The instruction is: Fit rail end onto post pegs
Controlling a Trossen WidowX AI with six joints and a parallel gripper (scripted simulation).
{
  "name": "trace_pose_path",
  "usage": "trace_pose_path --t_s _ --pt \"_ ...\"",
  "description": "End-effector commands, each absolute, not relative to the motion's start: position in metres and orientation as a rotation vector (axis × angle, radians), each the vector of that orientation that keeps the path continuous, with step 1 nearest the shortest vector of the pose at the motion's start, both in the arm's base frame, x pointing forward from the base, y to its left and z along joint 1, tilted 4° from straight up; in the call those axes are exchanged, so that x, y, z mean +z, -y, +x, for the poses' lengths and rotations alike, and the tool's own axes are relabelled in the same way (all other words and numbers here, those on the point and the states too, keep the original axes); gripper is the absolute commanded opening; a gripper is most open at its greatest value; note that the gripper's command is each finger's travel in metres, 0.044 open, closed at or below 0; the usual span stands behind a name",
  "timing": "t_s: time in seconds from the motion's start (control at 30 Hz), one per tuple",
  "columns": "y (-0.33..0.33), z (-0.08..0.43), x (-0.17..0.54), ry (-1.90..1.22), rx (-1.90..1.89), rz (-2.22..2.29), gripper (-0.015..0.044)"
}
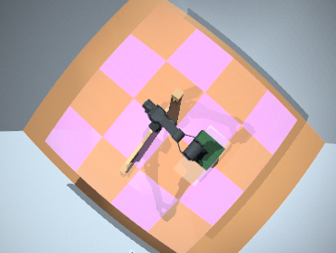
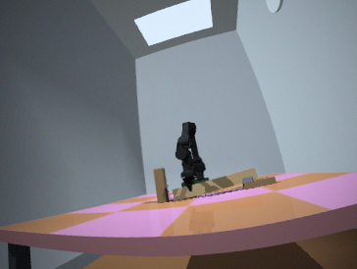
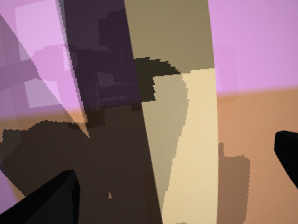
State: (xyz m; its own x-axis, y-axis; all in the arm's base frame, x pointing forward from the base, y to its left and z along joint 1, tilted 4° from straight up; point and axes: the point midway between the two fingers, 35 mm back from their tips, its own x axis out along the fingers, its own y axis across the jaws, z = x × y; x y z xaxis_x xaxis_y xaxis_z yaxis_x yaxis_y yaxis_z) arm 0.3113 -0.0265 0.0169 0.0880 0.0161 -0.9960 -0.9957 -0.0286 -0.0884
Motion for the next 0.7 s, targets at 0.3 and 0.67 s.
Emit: trace_pose_path --t_s 0.3,0.67 --pt "0.026 0.31 -0.003 -1.121 1.177 -1.259 0.044" --pt "0.026 0.31 -0.003 -1.121 1.177 -1.259 0.0177"
